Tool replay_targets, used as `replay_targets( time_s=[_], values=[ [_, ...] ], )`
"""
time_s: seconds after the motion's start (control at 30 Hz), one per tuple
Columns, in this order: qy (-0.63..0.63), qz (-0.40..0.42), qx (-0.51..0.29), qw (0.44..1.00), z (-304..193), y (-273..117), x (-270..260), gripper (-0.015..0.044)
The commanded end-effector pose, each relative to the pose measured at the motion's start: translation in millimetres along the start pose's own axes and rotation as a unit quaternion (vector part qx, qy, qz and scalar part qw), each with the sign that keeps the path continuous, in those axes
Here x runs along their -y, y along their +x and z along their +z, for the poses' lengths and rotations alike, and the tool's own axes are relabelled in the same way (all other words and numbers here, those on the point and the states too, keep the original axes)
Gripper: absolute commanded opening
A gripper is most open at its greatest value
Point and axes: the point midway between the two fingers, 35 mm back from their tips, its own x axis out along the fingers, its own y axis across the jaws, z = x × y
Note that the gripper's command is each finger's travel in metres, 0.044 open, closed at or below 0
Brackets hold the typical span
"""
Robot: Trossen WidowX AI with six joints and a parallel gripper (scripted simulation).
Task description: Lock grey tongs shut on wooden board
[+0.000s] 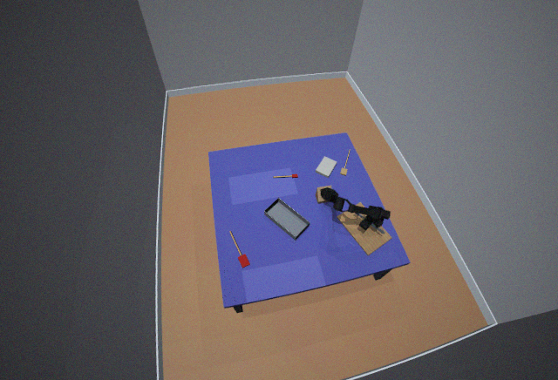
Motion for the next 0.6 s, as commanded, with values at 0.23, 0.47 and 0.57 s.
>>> replay_targets(
  time_s=[0.23, 0.47, 0.57],
  values=[
    [-0.002, 0.003, -0.003, 1.0, -0.4, 16.9, 1.9, -0.015],
    [-0.002, 0.003, -0.004, 1.0, -0.4, 17.9, 2.1, -0.015],
    [-0.001, -0.001, -0.004, 1.0, -0.5, 17.7, 3.2, -0.0071]
  ],
)
